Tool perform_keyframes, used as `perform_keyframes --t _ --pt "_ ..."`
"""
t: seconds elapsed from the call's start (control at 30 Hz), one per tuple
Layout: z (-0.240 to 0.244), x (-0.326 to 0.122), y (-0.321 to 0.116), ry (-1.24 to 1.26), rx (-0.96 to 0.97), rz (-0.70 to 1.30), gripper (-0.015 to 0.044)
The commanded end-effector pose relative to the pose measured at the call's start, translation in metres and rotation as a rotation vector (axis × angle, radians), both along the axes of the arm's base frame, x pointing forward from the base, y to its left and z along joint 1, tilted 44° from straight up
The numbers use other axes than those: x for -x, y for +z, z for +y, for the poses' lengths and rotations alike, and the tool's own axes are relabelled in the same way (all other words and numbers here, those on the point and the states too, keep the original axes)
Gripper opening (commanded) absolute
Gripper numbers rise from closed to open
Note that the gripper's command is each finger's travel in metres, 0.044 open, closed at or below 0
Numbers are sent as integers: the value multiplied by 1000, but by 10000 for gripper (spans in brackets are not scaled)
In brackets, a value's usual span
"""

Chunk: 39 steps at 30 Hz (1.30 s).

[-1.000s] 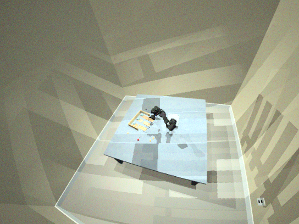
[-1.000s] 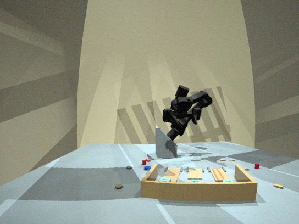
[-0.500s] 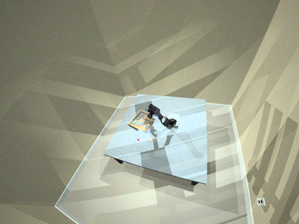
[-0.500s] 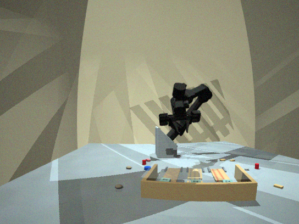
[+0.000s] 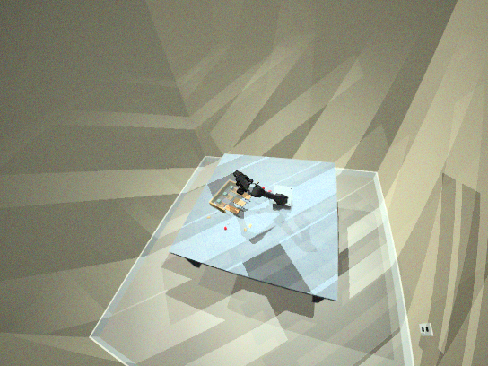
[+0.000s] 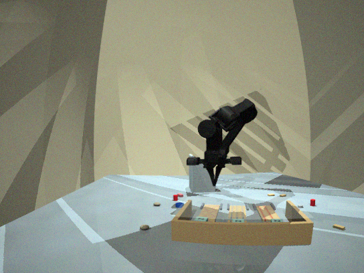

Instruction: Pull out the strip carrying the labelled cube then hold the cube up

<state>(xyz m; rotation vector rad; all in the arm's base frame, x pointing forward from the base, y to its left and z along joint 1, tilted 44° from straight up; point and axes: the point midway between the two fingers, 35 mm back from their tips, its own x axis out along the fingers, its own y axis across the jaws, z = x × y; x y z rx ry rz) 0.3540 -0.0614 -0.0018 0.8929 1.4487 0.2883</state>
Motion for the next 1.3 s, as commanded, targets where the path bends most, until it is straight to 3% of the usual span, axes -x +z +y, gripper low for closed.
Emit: perform_keyframes --t 0.0,1.27 --pt "4 2 -8 46 -13 66 0" --pt "39 -2 -51 46 -15 66 0"
